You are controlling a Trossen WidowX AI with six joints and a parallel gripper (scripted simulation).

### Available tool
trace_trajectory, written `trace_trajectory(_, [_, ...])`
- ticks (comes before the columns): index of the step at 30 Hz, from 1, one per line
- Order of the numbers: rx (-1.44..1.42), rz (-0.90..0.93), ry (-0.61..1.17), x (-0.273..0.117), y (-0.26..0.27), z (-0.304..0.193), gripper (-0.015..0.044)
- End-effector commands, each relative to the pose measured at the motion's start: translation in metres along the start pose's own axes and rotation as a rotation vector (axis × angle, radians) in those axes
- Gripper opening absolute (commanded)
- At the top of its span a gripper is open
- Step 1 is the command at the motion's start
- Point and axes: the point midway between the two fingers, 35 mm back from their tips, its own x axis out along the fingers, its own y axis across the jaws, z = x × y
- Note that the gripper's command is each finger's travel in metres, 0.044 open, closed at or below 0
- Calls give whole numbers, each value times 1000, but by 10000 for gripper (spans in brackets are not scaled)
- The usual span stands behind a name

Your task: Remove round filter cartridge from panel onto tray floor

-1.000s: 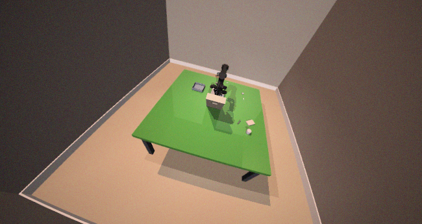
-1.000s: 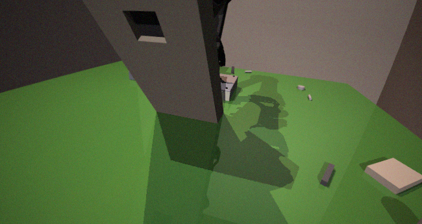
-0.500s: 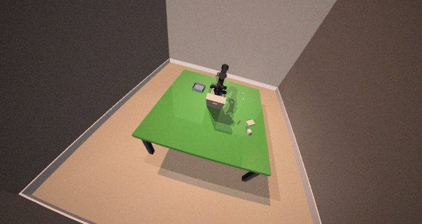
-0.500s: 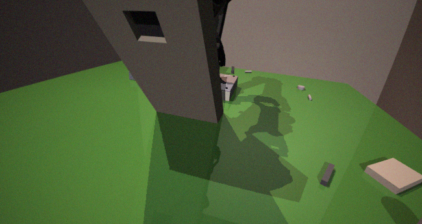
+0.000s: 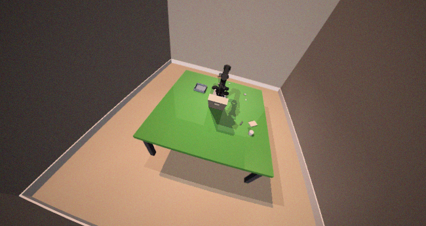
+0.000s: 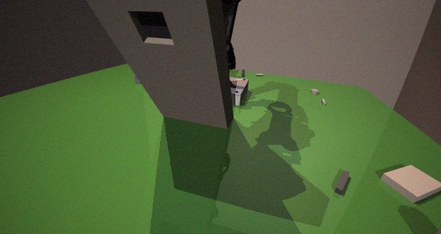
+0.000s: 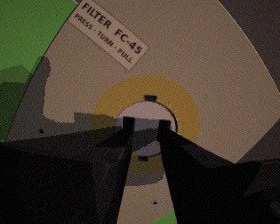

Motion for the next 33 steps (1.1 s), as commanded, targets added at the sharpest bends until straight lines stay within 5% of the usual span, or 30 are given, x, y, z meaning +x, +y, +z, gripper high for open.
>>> trace_trajectory(1, [4, -2, 1, 1, 0, 0, 97])
trace_trajectory(33, [4, -3, 0, 15, 0, 0, 97])
